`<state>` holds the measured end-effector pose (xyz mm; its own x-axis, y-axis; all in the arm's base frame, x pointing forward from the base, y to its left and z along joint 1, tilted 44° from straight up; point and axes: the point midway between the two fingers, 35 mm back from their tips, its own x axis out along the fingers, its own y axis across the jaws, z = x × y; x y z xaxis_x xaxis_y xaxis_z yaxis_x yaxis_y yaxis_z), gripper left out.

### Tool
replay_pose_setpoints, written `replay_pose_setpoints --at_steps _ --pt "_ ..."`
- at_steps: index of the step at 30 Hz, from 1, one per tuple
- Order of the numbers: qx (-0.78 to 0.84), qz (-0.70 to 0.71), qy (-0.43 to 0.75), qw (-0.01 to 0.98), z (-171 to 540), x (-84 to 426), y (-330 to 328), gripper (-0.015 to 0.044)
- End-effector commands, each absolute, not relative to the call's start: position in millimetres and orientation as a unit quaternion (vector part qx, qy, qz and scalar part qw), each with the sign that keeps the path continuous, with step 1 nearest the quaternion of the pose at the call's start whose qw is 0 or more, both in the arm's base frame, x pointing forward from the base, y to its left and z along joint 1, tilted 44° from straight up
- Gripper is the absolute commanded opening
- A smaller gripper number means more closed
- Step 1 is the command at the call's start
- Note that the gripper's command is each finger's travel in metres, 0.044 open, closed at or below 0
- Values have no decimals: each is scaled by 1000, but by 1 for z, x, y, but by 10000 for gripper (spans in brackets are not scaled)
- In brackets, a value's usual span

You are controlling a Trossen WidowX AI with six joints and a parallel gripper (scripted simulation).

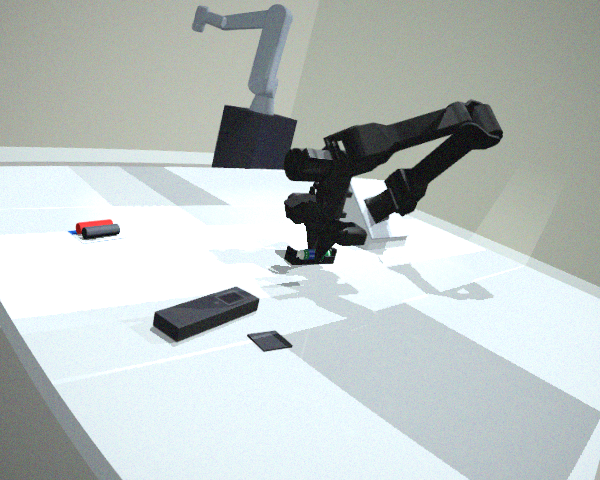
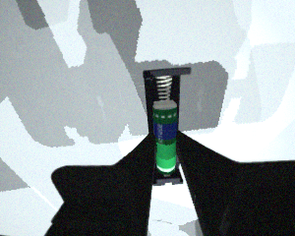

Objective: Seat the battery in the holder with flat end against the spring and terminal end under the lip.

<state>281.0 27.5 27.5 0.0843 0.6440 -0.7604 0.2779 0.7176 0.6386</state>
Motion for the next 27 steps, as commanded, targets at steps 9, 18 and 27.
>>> replay_pose_setpoints --at_steps 9,18,27 --pt "349 140 662 648 28 280 28 161" --pt "348 141 662 649 38 279 18 161" --pt "349 140 663 648 52 277 3 266"
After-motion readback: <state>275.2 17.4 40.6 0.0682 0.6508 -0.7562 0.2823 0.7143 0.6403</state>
